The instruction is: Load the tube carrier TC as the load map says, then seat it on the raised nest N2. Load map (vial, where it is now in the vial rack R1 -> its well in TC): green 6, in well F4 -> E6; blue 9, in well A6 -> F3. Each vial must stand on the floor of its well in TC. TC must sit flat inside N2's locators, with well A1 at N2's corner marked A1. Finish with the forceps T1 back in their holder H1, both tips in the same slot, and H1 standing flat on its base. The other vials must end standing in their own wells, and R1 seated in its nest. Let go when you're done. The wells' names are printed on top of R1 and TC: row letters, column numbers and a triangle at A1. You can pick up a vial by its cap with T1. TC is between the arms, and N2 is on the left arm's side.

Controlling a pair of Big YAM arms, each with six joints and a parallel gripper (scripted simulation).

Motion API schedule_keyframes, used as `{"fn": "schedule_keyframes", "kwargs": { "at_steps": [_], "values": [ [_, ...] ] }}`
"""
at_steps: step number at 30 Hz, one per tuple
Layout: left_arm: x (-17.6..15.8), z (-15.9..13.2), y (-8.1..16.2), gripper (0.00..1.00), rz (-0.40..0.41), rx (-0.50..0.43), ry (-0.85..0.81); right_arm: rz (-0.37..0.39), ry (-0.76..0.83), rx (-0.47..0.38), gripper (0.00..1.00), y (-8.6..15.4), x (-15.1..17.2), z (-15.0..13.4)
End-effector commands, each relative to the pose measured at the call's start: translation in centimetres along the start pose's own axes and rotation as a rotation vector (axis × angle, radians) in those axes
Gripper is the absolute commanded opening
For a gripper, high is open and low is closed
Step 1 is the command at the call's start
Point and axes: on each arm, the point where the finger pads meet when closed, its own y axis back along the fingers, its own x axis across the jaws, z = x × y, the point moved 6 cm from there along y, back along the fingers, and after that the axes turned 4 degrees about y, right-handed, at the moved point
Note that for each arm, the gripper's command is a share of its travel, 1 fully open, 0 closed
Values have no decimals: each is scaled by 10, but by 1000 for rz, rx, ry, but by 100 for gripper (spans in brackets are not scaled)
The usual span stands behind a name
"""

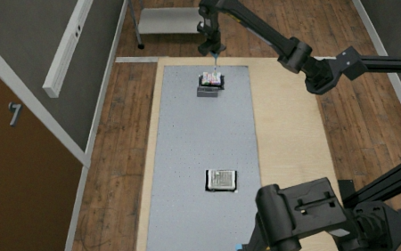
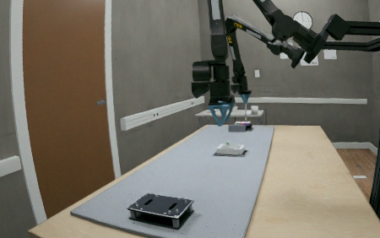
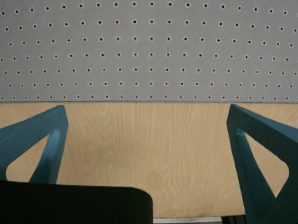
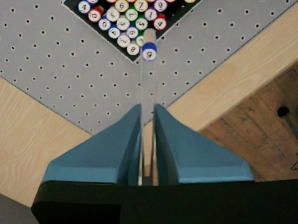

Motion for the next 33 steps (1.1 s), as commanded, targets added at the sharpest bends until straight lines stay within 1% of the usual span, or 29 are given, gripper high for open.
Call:
{"fn": "schedule_keyframes", "kwargs": {
  "at_steps": [1, 2, 3, 6, 33],
  "values": [
    [0, 0, 0, 100, -1, -2, -4, 19, 6, 2, 9, -4, 6, 1],
    [0, 0, 0, 100, -1, -2, -4, 15, 9, 1, 9, -5, 6, 1],
    [0, 0, 0, 100, -1, -2, -4, -6, 29, 0, 9, -7, -1, 2],
    [0, 0, 0, 100, -1, -2, -4, -28, 34, -5, 9, 6, -3, 17],
    [0, 0, 0, 100, -1, -2, -4, -24, 22, -6, 9, 5, 25, 42]
  ]
}}
